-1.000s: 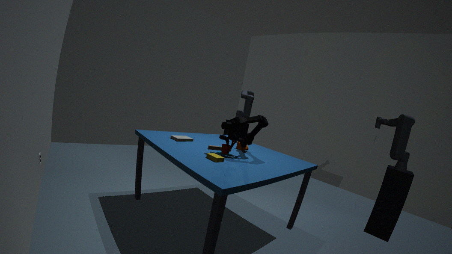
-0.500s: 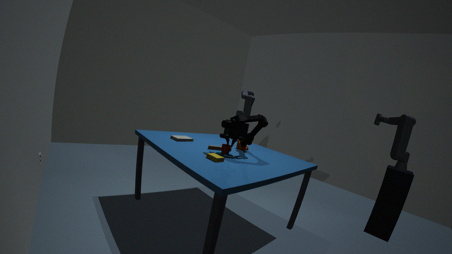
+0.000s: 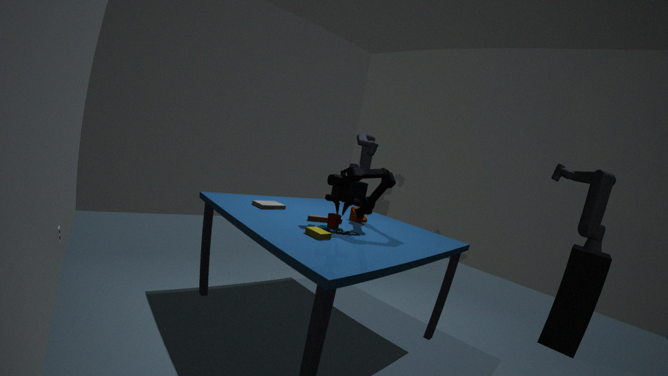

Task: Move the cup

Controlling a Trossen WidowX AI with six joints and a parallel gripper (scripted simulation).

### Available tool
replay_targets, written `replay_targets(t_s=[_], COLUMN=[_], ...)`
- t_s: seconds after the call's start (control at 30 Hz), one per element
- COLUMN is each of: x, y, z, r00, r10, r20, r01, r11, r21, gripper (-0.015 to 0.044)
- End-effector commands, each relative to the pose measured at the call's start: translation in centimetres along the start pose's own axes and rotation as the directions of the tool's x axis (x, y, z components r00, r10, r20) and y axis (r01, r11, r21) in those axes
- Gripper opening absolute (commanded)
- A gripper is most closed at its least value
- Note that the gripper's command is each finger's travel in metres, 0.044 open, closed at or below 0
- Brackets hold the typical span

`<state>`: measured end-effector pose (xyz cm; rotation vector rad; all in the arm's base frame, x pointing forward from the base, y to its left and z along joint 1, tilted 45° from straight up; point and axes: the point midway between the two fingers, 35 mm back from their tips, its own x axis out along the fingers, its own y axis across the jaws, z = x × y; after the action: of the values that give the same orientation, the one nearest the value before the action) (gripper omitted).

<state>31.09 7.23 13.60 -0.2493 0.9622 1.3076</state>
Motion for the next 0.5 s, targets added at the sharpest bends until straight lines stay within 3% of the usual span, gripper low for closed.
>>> replay_targets(t_s=[0.0, 0.33, 0.47], x=[-0.6, -1.8, -1.4], y=[-0.1, 0.1, 0.1], z=[0.1, -0.1, -0.1], r00=[1.0, 1.0, 1.0], r10=[-0.006, -0.004, 0.002], r20=[-0.002, -0.001, 0.001], r01=[0.006, 0.004, -0.002], r11=[1.0, 1.0, 1.0], r21=[-0.008, -0.006, 0.003], gripper=[0.0128, 0.0128, 0.0233])
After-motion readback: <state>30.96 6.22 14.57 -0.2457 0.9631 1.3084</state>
